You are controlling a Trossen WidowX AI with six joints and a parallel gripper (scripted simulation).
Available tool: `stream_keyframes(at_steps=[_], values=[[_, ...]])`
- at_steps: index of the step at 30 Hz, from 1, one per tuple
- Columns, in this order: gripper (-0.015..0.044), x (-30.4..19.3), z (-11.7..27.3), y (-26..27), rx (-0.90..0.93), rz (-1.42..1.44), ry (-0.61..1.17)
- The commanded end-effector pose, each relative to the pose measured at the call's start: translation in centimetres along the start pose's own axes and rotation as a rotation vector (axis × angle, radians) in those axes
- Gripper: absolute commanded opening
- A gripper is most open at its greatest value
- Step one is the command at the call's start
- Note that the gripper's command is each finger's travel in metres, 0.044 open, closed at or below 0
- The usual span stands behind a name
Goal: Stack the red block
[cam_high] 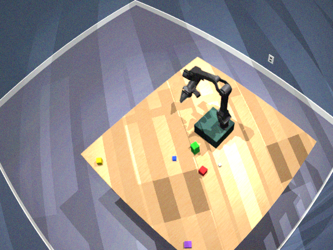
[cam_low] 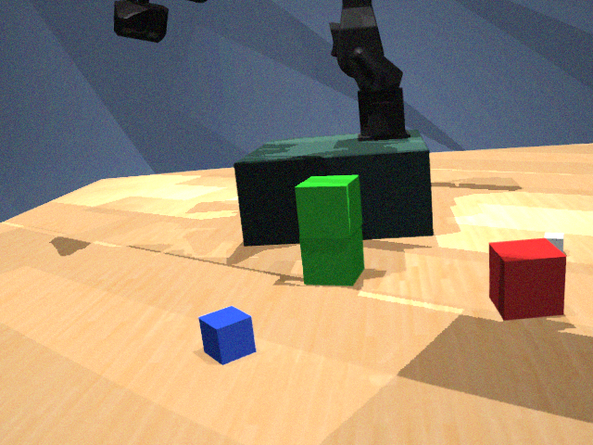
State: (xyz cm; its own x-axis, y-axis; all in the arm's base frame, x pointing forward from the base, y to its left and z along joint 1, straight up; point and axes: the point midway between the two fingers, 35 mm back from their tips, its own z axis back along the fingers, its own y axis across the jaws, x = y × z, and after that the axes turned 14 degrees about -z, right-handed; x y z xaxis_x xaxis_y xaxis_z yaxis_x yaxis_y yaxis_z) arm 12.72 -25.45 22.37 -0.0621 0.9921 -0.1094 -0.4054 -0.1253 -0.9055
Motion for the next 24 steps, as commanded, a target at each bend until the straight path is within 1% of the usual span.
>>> stream_keyframes(at_steps=[1, 2, 10, 15, 18, 24], values=[[0.0426, 0.0, -0.1, 0.0, 0.002, 0.008, -0.004], [0.044, 0.1, -0.4, 0.0, 0.008, 0.03, -0.017], [0.044, 2.1, -4.9, 0.0, 0.077, 0.398, -0.218], [0.044, 3.9, -7.1, 0.8, 0.117, 0.547, -0.353], [0.044, 4.5, -8.0, 0.9, 0.12, 0.631, -0.404], [0.044, 6.4, -10.8, 0.9, 0.108, 0.917, -0.566]])
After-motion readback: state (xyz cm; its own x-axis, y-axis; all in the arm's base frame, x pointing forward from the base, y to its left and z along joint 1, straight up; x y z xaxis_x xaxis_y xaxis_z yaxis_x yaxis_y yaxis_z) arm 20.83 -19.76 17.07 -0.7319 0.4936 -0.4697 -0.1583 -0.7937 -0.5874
